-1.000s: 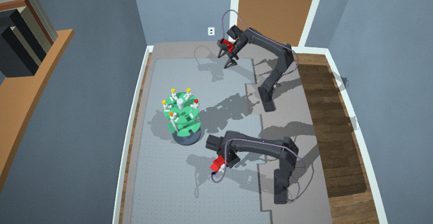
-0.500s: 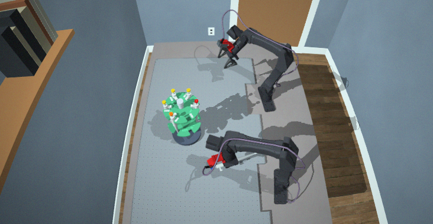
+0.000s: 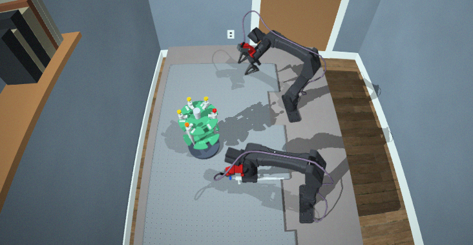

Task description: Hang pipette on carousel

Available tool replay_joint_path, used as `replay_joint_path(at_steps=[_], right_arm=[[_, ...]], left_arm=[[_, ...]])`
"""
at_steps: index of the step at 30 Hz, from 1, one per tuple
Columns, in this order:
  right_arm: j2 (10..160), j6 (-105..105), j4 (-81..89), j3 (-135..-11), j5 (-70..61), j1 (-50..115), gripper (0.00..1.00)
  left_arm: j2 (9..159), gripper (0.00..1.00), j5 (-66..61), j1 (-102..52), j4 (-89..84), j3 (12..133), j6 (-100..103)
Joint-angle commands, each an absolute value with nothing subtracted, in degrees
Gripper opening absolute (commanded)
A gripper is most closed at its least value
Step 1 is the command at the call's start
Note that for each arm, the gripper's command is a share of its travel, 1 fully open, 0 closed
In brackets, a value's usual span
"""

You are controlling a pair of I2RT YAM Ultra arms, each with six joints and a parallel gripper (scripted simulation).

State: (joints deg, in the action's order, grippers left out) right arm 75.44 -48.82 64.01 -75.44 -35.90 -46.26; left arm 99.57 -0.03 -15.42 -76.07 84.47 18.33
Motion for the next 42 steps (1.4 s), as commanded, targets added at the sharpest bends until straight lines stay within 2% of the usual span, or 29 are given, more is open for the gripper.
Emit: replay_joint_path(at_steps=[1,20,42], right_arm=[[75.4,-49.1,63.2,-76.8,-37.1,-46.7,1.00],[75.4,-49.1,63.2,-76.8,-37.1,-46.7,1.00],[75.4,-49.1,63.2,-76.8,-37.1,-46.7,1.00]], left_arm=[[97.3,0.12,0.6,-15.4,-77.1,86.7,9.3],[97.4,0.12,0.1,-15.2,-77.1,86.7,-12.9],[114.0,0.12,-0.1,-18.1,-81.2,105.6,-10.1]])
